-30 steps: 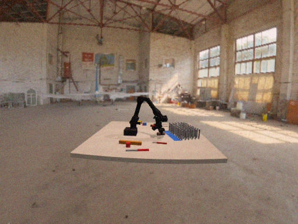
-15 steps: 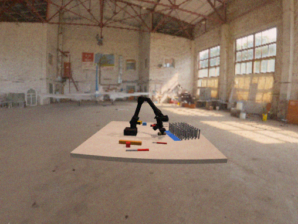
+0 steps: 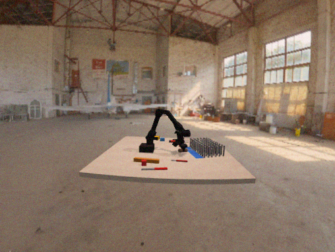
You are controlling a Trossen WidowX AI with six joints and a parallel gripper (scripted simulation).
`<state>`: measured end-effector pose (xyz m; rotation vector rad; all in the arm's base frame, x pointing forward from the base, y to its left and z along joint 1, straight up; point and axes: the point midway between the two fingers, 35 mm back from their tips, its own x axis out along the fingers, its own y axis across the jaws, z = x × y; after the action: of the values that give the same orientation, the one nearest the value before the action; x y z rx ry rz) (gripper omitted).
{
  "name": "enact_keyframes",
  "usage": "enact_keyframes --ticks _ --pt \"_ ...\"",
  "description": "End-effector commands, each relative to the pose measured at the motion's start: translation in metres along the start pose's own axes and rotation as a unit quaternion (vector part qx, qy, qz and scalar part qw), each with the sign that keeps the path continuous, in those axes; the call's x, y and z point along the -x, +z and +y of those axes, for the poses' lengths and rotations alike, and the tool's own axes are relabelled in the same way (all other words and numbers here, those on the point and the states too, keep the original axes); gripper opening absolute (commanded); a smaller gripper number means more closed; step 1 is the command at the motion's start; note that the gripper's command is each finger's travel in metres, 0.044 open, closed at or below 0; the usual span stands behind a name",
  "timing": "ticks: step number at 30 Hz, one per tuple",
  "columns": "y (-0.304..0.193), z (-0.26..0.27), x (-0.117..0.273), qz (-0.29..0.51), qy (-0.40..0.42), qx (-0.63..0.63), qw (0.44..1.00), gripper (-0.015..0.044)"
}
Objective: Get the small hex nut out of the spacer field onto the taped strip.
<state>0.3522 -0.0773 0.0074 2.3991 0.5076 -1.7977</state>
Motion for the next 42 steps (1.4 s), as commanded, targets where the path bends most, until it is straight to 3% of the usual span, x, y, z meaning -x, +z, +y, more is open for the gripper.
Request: enact_keyframes --ticks 1,42 --pt "-0.005 0.001 -0.001 0.000 0.002 -0.001 1.000 0.0000" --pt "-0.031 0.001 -0.008 0.001 0.002 -0.001 1.000 0.0000"
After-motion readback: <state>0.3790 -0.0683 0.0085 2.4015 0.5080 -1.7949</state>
